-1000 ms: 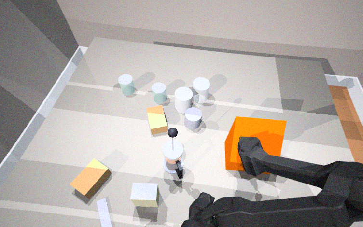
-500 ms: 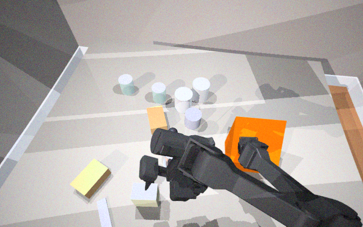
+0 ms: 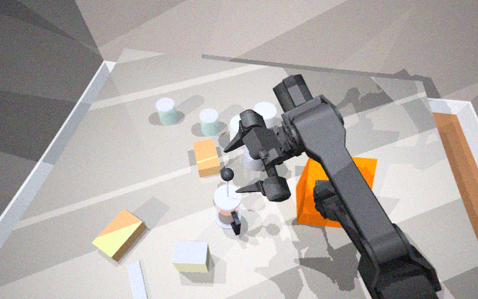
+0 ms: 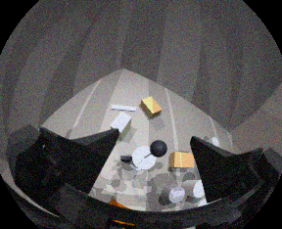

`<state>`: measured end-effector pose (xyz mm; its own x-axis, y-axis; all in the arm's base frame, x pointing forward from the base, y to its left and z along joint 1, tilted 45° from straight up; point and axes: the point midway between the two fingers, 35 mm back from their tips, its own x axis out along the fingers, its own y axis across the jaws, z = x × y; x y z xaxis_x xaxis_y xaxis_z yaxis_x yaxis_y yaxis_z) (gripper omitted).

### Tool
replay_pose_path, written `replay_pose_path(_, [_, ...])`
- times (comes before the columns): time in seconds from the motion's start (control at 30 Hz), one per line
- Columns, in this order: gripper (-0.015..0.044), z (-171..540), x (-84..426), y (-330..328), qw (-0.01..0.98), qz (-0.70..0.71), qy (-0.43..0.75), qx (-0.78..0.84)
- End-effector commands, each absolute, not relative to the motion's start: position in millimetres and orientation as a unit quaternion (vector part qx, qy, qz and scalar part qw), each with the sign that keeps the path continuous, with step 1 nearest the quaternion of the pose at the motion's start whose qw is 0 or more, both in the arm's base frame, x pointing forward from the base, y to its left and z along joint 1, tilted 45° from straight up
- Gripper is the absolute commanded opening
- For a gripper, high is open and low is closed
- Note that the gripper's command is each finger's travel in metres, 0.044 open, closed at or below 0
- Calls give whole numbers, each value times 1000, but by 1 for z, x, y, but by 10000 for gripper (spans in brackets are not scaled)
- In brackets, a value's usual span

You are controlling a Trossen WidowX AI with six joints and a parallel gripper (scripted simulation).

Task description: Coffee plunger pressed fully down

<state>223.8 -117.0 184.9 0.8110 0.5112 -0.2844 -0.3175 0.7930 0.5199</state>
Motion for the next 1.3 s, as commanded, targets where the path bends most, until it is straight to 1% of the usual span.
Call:
replay_pose_path(0.0, [440,187,204,-146,908,158,199,333])
replay_pose_path(0.17, [440,182,200,-145,903,144,196,354])
replay_pose_path(0.4, [440,146,203,-109,903,147,194,353])
replay_pose_path(1.27, [440,133,229,-98,903,146,201,350])
